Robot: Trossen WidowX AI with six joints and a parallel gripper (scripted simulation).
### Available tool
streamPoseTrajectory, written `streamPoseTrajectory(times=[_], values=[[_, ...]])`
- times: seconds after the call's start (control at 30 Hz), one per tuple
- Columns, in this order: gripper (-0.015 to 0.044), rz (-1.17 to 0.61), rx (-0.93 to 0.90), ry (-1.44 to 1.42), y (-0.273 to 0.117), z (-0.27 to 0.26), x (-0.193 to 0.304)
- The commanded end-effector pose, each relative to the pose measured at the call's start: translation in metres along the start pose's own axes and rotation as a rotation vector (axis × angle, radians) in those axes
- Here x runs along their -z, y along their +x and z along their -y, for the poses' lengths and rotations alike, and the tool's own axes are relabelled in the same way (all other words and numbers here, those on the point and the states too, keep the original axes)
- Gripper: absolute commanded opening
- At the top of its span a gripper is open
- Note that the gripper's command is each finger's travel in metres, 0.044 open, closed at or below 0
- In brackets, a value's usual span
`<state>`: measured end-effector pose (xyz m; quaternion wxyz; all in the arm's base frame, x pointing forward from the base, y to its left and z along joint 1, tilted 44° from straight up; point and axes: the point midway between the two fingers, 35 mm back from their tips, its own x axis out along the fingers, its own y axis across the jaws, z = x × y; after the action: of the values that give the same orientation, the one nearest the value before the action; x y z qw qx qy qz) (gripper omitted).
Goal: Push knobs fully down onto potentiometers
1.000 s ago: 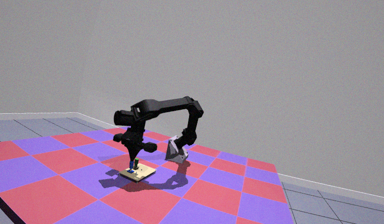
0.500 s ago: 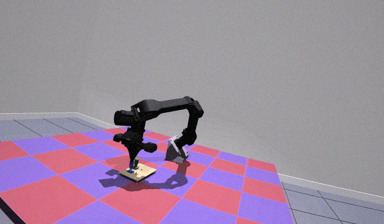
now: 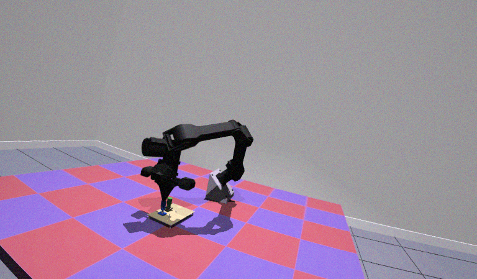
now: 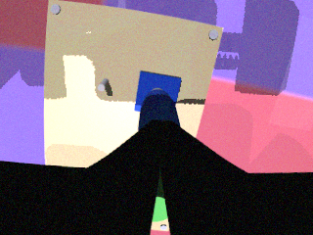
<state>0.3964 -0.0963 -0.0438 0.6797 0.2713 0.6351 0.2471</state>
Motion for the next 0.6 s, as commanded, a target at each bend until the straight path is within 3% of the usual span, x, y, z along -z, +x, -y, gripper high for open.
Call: streamPoseTrajectory(times=[0.0, 0.57], values=[[0.0000, -0.014, -0.008, -0.013, 0.0136, -0.0024, -0.0022], [0.0000, -0.014, -0.008, -0.013, 0.0156, -0.0024, -0.0021]])
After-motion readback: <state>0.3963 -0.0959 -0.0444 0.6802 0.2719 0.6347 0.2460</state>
